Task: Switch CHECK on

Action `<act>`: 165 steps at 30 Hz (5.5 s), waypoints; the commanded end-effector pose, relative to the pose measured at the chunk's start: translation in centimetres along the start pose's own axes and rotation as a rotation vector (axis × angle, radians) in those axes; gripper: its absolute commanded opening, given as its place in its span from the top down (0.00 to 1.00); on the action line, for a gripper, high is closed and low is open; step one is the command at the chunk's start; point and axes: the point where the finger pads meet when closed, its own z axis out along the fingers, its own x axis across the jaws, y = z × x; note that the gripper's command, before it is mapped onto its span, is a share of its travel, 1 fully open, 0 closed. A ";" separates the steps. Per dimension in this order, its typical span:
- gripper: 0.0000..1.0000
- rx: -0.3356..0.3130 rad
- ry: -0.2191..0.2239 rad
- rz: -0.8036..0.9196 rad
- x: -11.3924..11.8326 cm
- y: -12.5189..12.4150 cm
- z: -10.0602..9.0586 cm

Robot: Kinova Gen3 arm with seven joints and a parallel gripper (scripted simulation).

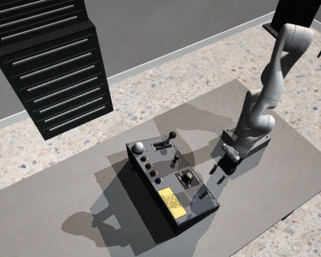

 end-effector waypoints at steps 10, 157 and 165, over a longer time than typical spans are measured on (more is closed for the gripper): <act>0.00 0.007 -0.006 0.000 -0.3 0.7 0.0; 1.00 0.004 -0.005 0.002 -0.4 4.9 11.8; 1.00 0.004 -0.005 0.002 -0.5 4.8 11.9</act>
